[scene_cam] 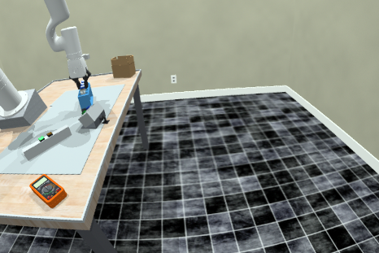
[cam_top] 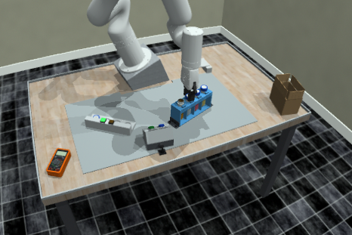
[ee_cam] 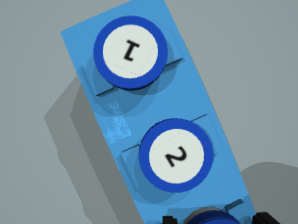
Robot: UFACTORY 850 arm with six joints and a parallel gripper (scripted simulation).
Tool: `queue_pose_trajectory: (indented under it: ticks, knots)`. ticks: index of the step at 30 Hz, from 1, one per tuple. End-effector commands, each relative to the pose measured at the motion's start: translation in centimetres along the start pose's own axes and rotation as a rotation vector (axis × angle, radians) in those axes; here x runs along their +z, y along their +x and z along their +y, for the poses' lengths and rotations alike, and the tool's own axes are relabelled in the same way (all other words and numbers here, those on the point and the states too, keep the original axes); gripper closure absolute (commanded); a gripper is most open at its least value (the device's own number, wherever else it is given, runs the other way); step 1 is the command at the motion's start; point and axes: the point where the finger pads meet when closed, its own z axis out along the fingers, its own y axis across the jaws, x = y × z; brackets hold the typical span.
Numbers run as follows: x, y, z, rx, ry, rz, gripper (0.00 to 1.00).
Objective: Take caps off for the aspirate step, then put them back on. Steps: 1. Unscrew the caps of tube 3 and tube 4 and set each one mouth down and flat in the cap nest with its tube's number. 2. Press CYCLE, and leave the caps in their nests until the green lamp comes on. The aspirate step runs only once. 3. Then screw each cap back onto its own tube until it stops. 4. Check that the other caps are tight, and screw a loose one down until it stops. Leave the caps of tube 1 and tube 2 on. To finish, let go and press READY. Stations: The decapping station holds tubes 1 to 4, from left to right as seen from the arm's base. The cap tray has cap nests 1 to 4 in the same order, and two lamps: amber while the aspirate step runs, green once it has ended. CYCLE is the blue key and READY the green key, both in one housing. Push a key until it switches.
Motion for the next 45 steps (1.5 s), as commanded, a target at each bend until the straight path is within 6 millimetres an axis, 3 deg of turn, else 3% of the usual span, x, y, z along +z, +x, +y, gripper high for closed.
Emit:
queue_pose_trajectory:
  ticks: [1, 3, 11, 14, 15, 23, 24, 38, 45]
  knots:
    - [-0.06, 0.02, 0.08, -0.277, 0.028, 0.003, 0.54]
    - [-0.06, 0.03, 0.08, -0.297, 0.03, 0.003, 0.54]
    - [-0.06, 0.03, 0.08, -0.707, 0.028, 0.009, 0.54]
    - [-0.06, 0.02, 0.08, -0.714, 0.03, 0.009, 0.54]
    - [-0.06, 0.02, 0.08, -0.796, 0.029, 0.01, 0.54]
    - [-0.06, 0.03, 0.08, -0.796, 0.029, 0.01, 0.54]
    - [-0.06, 0.03, 0.08, -0.796, 0.029, 0.01, 1.0]
    - [-0.06, 0.03, 0.08, -0.796, 0.029, 0.01, 1.0]
    - [-0.04, 0.03, 0.09, -0.446, 0.03, 0.005, 1.0]
